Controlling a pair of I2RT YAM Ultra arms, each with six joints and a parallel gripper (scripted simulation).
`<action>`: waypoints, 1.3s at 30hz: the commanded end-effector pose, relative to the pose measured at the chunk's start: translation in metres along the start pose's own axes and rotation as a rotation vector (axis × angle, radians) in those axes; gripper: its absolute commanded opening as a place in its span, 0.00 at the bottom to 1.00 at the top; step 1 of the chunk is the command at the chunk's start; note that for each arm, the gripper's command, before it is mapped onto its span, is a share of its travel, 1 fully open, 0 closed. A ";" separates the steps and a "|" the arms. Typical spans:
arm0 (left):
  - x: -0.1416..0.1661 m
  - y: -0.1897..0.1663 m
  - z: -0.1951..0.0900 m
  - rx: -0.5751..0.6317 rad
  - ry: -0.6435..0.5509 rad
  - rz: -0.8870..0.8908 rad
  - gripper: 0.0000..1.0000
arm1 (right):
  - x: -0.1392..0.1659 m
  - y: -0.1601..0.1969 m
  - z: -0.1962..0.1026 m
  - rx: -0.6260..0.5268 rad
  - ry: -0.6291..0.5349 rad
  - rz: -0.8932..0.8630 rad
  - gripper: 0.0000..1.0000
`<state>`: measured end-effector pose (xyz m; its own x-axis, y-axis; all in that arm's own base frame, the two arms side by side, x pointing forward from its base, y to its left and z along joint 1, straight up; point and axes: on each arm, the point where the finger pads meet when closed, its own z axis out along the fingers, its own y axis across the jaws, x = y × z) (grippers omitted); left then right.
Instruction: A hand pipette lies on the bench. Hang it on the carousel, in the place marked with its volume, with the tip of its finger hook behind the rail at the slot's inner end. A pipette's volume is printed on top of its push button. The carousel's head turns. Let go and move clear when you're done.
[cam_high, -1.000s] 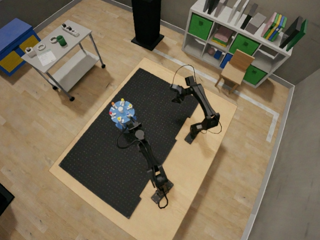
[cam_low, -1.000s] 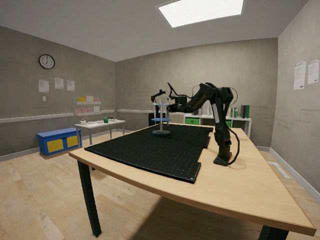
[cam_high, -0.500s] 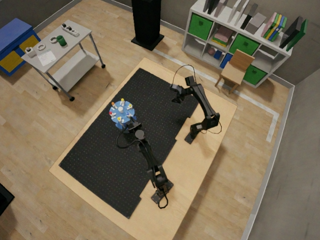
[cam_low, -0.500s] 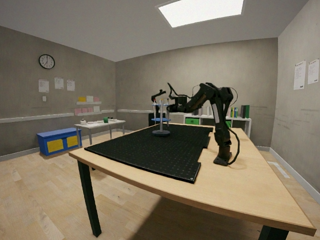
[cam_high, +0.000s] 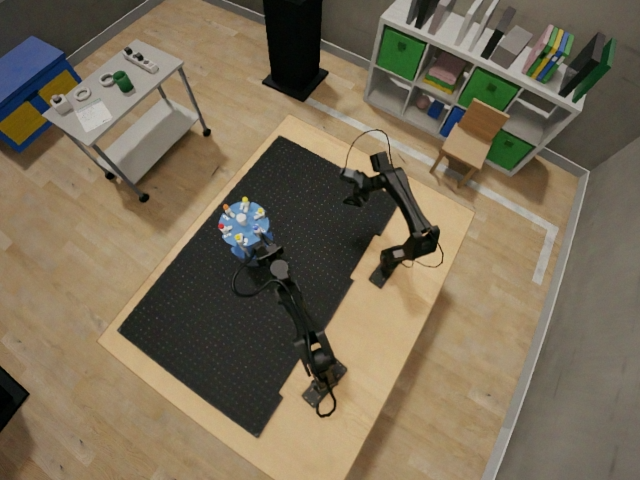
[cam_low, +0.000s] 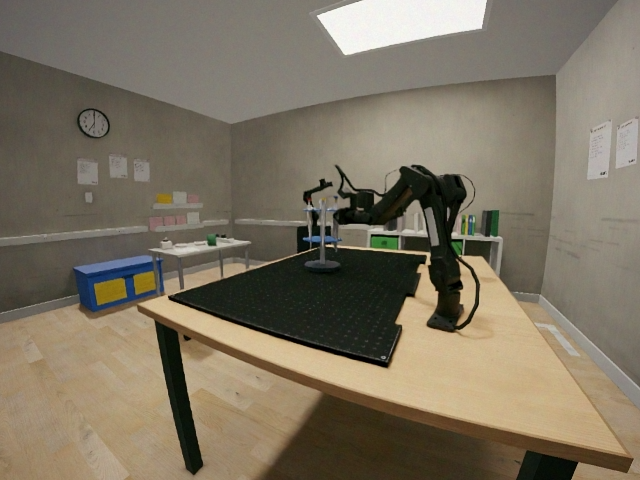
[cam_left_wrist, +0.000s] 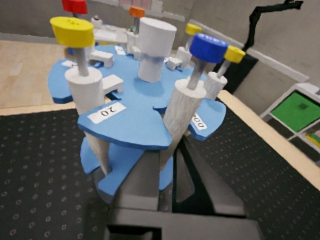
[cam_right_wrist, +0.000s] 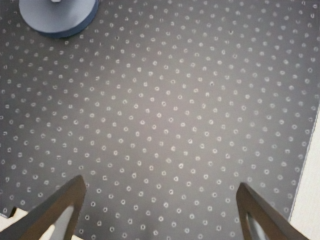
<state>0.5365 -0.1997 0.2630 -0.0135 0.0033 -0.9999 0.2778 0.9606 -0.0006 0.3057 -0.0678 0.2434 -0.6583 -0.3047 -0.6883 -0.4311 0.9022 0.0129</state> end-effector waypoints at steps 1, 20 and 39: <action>-0.030 0.002 0.000 -0.008 -0.063 0.000 0.12 | -0.008 -0.003 -0.005 0.012 -0.032 -0.018 1.00; -0.030 0.002 0.000 -0.008 -0.063 0.000 0.12 | -0.008 -0.003 -0.005 0.012 -0.032 -0.018 1.00; -0.011 -0.004 0.004 -0.147 -0.020 0.003 0.12 | -0.008 -0.003 -0.005 0.012 -0.032 -0.018 1.00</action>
<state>0.5377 -0.1999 0.2628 -0.0124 0.0031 -0.9999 0.2253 0.9743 0.0002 0.3057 -0.0678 0.2434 -0.6583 -0.3047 -0.6883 -0.4311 0.9022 0.0129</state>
